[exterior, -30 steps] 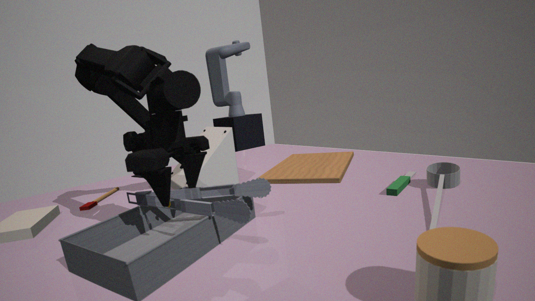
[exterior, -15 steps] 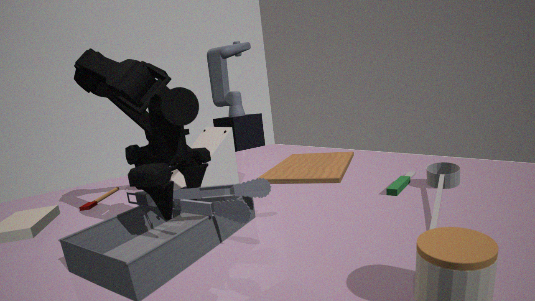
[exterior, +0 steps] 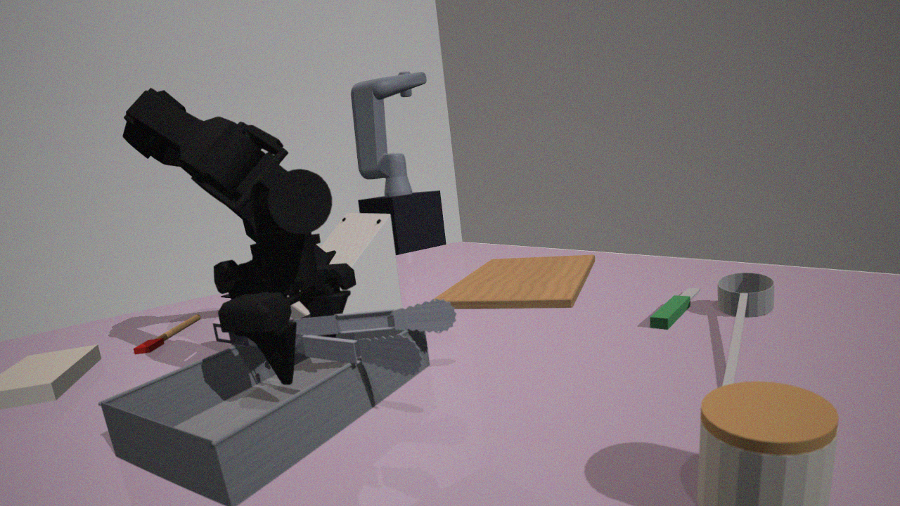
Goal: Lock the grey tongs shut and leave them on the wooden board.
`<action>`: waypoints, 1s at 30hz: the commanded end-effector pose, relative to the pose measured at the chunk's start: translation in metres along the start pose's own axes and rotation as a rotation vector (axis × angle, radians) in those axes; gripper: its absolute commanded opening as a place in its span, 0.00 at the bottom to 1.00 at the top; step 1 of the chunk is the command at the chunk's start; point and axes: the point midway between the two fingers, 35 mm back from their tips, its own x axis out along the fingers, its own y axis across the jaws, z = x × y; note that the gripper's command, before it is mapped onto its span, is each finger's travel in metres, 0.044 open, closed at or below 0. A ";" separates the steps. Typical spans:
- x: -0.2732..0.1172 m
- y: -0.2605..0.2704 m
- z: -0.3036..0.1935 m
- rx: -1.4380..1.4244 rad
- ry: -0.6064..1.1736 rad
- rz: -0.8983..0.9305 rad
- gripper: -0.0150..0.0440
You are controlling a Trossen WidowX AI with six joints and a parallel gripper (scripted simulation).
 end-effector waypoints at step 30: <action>0.000 0.000 0.000 0.001 0.000 0.000 0.49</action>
